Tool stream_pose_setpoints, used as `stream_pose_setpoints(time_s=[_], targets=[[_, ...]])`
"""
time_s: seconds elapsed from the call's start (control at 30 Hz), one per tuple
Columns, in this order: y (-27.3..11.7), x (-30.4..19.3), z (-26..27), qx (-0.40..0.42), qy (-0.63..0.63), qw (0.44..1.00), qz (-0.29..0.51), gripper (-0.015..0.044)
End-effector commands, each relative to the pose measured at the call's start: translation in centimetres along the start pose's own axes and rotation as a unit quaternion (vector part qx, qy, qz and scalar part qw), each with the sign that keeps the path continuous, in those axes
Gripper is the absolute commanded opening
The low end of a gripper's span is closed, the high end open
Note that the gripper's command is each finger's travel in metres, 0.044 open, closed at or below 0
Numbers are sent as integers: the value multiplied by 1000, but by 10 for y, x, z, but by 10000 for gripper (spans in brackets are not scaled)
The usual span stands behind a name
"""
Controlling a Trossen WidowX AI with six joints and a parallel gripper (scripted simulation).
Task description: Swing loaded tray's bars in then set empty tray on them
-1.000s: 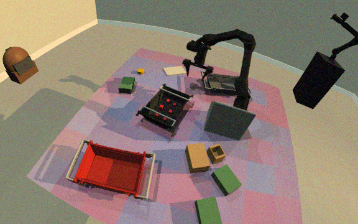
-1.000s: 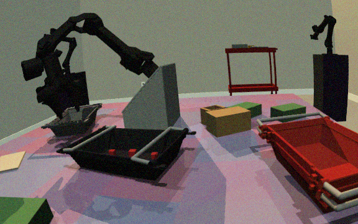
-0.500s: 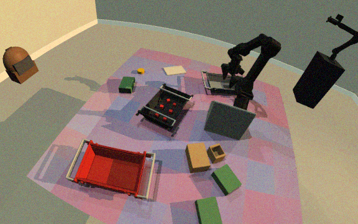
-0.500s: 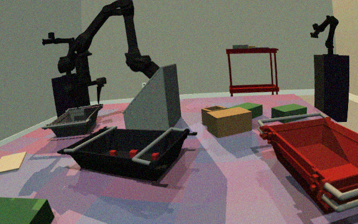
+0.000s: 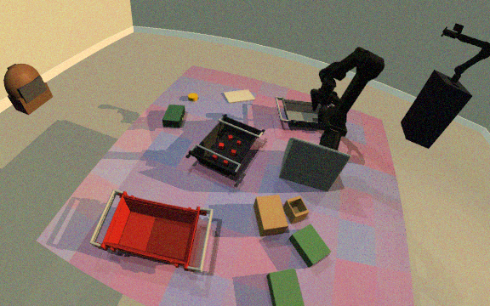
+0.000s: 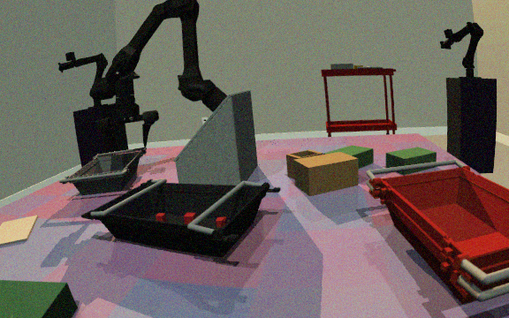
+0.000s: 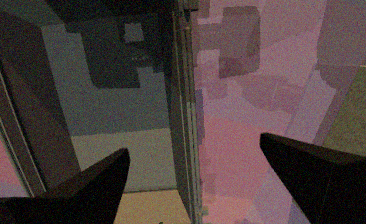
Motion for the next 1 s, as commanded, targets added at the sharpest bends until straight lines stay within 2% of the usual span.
stream_pose_setpoints(time_s=[0.0,0.67,0.87,0.97], targets=[[11,-1,0,-2,3,1000,3,440],[75,-4,-1,-6,4,1000,5,440],[80,-4,-2,-7,4,1000,5,440],[80,-4,-2,-7,4,1000,5,396]])
Point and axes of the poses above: the point midway between the two fingers, 35 mm back from their tips, its own y axis out along the fingers, its own z axis across the jaws, x = y × z, the point moved 10 cm from there along -y, back along the fingers, and after that the axes turned 12 degrees about -y, right-handed, at the moved point
